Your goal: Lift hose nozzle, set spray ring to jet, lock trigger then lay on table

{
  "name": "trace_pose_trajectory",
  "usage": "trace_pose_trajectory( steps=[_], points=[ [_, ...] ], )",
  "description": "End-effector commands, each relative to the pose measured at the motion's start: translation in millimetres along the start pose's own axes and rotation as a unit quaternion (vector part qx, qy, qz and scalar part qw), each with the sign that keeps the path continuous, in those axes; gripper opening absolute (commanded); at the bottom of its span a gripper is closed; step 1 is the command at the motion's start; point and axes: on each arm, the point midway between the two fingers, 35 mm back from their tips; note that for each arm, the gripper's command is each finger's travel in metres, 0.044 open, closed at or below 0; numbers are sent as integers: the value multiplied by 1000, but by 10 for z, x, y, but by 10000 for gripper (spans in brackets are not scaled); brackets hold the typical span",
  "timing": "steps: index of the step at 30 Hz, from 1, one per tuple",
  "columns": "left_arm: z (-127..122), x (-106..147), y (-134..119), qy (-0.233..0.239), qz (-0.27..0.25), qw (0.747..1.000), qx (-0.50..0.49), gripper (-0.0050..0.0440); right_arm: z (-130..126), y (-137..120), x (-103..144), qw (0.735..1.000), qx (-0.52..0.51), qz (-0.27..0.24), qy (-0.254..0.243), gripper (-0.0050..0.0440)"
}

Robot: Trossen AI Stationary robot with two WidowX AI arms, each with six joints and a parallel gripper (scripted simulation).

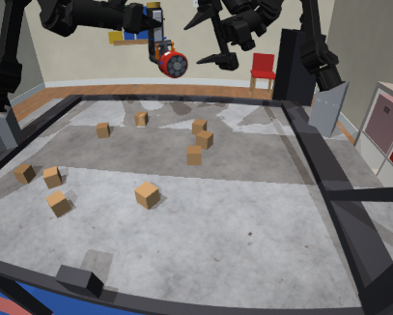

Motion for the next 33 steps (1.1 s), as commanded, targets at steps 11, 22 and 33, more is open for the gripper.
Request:
trace_pose_trajectory(
  steps=[11, 22, 33],
  points=[
    [15, 2, 124, -2, -13, 1000, 17, 169, -142, -5, -109, 998, -17, -6, 68, 406],
    [15, 2, 124, -2, -13, 1000, 17, 169, -213, 24, -132, 993, -18, -10, 119, 406],
    [15, 2, 124, -2, -13, 1000, 17, 169, -301, 51, -111, 984, -10, -12, 176, 406]
  ],
)
Point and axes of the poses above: on each arm, the point midway between the two fingers, 35 mm back from their tips, its own x axis back along the fingers, its own z axis across the jaws, y = z × x, and after that the axes turned 9 degrees about x, right-handed
